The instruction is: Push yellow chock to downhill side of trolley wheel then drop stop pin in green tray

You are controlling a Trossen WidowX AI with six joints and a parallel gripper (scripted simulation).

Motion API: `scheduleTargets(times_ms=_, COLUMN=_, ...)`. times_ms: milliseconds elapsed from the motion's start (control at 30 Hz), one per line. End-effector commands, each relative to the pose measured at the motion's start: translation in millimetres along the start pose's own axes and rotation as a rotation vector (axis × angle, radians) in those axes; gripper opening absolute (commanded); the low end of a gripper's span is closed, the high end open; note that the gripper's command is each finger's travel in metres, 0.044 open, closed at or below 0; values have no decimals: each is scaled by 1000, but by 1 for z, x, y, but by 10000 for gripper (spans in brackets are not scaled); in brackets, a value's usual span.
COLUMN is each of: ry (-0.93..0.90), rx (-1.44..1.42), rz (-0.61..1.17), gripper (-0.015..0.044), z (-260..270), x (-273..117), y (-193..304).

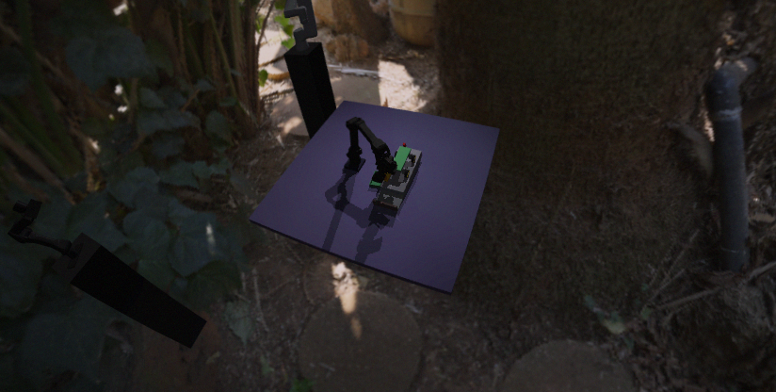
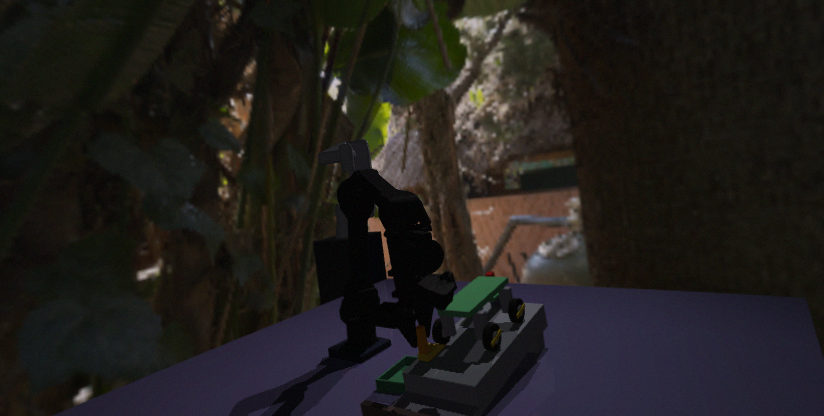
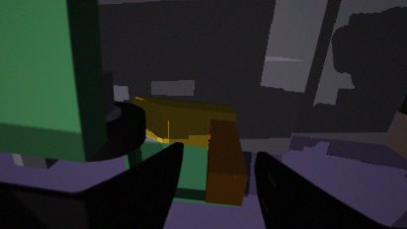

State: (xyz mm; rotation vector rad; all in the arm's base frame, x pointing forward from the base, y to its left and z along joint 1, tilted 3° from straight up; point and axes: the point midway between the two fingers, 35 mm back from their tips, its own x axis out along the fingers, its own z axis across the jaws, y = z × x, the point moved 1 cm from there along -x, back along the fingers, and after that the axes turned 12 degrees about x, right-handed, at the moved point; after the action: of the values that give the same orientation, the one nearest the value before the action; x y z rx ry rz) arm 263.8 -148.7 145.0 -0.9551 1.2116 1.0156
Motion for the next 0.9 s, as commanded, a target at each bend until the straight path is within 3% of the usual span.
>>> scheduleTargets(times_ms=0, ry=-5, rx=-6, rz=-13, gripper=190, z=0, x=-15, y=-1)
scheduleTargets(times_ms=467, ry=-5, rx=-6, rz=-13, gripper=190, z=-1, x=-54, y=-1)
scheduleTargets(times_ms=600, ry=-1, rx=0, rz=-11, gripper=295, z=-1, x=-47, y=0)
scheduleTargets(times_ms=733, ry=32, rx=-97, rz=-62, gripper=190, z=1, x=-52, y=-6)
scheduleTargets(times_ms=867, ry=96, rx=-230, rz=-154, gripper=190, z=11, x=-60, y=-26)
